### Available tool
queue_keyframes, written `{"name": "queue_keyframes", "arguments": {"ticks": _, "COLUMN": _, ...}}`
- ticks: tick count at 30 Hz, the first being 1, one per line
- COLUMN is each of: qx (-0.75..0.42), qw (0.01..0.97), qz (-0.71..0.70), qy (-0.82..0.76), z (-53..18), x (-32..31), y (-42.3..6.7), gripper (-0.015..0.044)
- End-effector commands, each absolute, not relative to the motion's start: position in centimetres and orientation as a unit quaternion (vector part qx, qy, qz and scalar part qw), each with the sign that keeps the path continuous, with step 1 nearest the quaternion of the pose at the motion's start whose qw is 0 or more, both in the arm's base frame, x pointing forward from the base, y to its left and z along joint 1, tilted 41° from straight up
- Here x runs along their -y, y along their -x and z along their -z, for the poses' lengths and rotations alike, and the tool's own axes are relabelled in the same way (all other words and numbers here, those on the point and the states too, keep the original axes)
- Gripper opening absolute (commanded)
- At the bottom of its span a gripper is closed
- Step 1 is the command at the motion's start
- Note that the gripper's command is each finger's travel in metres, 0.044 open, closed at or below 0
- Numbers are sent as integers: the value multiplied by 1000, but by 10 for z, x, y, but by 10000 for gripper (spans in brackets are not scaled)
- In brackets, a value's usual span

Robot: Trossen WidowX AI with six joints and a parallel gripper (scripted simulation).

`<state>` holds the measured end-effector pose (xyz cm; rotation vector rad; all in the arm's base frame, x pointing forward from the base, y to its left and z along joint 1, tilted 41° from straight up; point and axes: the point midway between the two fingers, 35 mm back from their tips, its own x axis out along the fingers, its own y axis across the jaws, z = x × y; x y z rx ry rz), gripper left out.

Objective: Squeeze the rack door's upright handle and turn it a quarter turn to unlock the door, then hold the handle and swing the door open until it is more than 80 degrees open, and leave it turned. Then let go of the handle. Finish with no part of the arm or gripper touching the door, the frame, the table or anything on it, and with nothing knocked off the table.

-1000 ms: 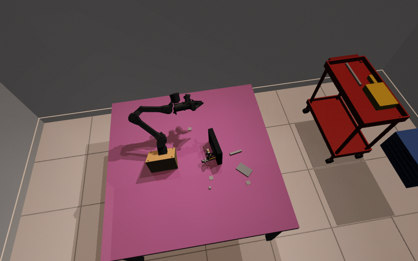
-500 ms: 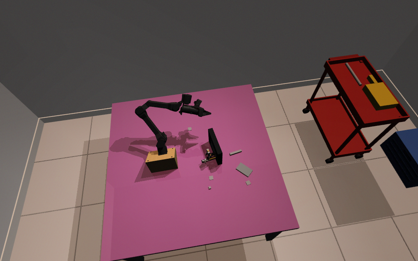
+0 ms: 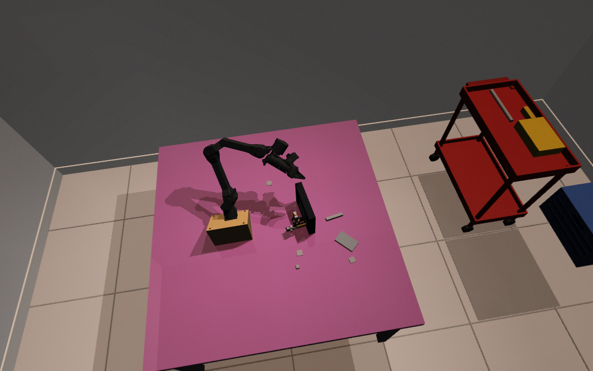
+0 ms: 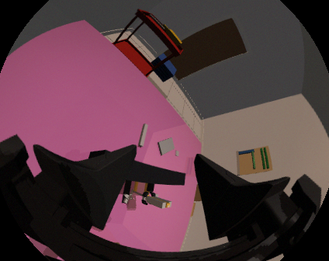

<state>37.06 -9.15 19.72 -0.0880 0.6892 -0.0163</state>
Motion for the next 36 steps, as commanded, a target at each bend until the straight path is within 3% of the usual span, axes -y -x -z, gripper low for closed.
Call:
{"name": "queue_keyframes", "arguments": {"ticks": 1, "qx": -373, "qw": 927, "qz": -3, "qy": 38, "z": -184, "x": 101, "y": -371, "gripper": 287}}
{"name": "queue_keyframes", "arguments": {"ticks": 36, "qx": -602, "qw": 774, "qz": -169, "qy": -101, "z": -80, "x": 159, "y": -342, "gripper": 287}}
